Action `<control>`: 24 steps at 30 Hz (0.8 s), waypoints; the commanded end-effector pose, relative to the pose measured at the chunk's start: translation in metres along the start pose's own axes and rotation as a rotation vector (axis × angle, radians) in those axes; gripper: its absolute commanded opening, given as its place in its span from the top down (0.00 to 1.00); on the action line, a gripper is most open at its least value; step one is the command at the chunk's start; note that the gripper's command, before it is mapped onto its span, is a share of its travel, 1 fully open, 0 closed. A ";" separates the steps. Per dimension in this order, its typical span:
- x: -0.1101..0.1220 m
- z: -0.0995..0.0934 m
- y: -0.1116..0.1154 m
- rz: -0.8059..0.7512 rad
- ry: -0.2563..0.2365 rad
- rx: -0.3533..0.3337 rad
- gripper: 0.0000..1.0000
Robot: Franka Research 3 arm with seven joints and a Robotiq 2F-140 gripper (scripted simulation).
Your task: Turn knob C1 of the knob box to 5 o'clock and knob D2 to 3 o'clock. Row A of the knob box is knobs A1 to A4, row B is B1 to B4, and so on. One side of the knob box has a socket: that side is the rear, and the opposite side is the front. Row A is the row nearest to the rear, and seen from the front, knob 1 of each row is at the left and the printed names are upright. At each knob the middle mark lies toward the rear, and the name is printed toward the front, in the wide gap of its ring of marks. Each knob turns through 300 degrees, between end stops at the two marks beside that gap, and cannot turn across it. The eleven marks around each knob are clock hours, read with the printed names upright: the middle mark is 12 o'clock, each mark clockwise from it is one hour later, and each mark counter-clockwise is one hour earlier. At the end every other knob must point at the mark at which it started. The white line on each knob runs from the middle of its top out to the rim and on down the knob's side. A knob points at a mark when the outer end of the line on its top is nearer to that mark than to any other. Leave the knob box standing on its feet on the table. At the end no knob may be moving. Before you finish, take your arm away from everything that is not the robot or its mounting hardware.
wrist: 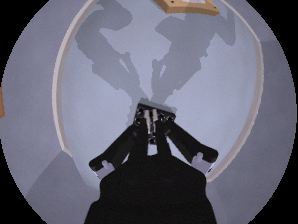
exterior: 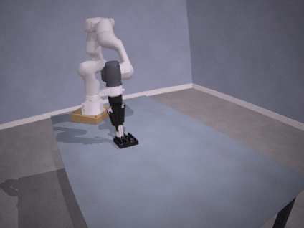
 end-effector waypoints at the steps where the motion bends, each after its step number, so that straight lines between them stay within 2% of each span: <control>1: 0.002 0.001 0.001 0.155 -0.017 0.009 0.95; 11: 0.002 0.001 0.001 0.304 -0.018 0.008 0.95; 24: 0.002 0.001 0.001 0.425 -0.018 0.007 0.95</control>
Point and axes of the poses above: the point where the finger pads meet when closed, its own z axis out along the fingers, its own x axis across the jaws, y = z × x, the point moved 1 cm from there along -z, back along the fingers, and after that the axes turned 1 degree about -z, right-handed, at the moved point
